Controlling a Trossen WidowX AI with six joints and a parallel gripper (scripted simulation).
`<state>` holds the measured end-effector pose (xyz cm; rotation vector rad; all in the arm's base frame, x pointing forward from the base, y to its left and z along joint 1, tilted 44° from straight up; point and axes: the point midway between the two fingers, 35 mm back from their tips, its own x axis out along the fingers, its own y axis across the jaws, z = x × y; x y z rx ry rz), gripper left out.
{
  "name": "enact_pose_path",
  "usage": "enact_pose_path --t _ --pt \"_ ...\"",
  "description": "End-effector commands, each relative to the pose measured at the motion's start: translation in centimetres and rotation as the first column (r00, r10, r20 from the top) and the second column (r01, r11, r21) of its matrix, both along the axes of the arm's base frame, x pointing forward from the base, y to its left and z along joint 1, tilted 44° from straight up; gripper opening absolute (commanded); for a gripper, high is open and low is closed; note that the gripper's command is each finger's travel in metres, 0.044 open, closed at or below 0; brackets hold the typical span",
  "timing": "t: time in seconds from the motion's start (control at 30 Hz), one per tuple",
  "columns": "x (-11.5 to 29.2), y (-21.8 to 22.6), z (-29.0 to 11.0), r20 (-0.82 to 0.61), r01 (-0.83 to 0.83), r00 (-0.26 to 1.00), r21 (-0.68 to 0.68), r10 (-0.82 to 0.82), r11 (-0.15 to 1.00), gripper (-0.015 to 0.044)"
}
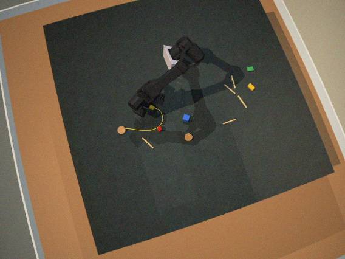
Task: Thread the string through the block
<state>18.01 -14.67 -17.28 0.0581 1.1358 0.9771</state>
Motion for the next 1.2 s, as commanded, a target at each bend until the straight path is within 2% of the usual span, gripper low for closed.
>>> enact_pose_path --t 0.0,0.17,1.17 --pt "-0.01 -0.03 -0.04 0.009 0.006 1.000 0.008 -0.006 1.000 0.0000" --pt "-0.13 -0.01 -0.28 0.051 0.034 0.998 0.048 -0.036 0.998 0.0000" --pt "-0.85 -0.50 -0.71 0.048 0.031 0.998 0.052 -0.034 0.998 0.0000"
